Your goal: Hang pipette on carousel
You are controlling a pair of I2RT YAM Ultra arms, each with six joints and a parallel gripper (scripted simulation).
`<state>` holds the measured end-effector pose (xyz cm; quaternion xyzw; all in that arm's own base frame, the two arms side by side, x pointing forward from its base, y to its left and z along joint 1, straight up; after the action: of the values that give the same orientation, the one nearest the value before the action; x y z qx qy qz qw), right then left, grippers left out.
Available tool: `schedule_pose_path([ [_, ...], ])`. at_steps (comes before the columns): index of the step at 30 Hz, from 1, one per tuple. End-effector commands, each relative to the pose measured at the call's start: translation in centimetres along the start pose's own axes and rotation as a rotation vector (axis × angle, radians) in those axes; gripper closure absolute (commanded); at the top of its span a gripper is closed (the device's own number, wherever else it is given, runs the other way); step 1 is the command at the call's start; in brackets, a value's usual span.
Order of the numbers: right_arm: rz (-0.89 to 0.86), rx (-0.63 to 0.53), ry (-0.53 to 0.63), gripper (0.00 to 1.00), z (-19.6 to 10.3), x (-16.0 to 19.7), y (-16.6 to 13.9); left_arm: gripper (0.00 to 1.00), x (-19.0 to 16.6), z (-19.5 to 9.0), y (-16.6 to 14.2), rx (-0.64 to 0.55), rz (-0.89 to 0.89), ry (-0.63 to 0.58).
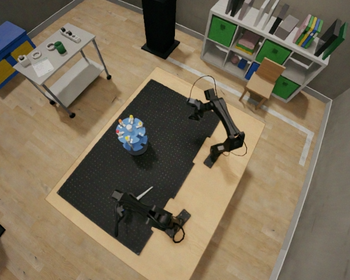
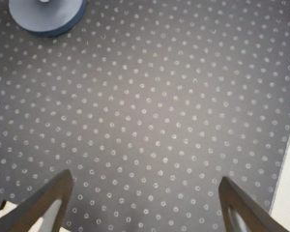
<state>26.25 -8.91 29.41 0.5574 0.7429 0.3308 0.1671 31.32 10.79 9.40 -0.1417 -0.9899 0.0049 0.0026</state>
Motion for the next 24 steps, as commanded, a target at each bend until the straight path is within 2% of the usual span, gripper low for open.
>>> schedule_pose_path([
  [1,-0.018,-0.034,-0.007,0.00,-0.53,-0.13,0.62,0.46,-0.15,-0.35,0.29,-0.017,0.000,-0.012],
  [3,-0.018,-0.034,-0.007,0.00,-0.53,-0.13,0.62,0.46,-0.15,-0.35,0.29,-0.017,0.000,-0.012],
  [4,-0.018,-0.034,-0.007,0.00,-0.53,-0.13,0.62,0.88,-0.29,-0.63,0.84,-0.038,-0.002,-0.026],
  [24,-0.018,-0.034,-0.007,0.00,-0.53,-0.13,0.62,0.88,-0.21,-0.58,0.78,-0.035,-0.003,-0.022],
])
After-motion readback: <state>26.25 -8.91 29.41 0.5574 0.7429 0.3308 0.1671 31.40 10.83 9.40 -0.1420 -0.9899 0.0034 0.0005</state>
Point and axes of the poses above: on each arm, the point where the finger pads meet when closed, its own z axis out along the fingers, its own x axis across the jaws, y = z × x, the point moved 7 cm from there along -z, back along the fingers, and after that the axes turned 9 degrees about z, right-handed, at the moved point
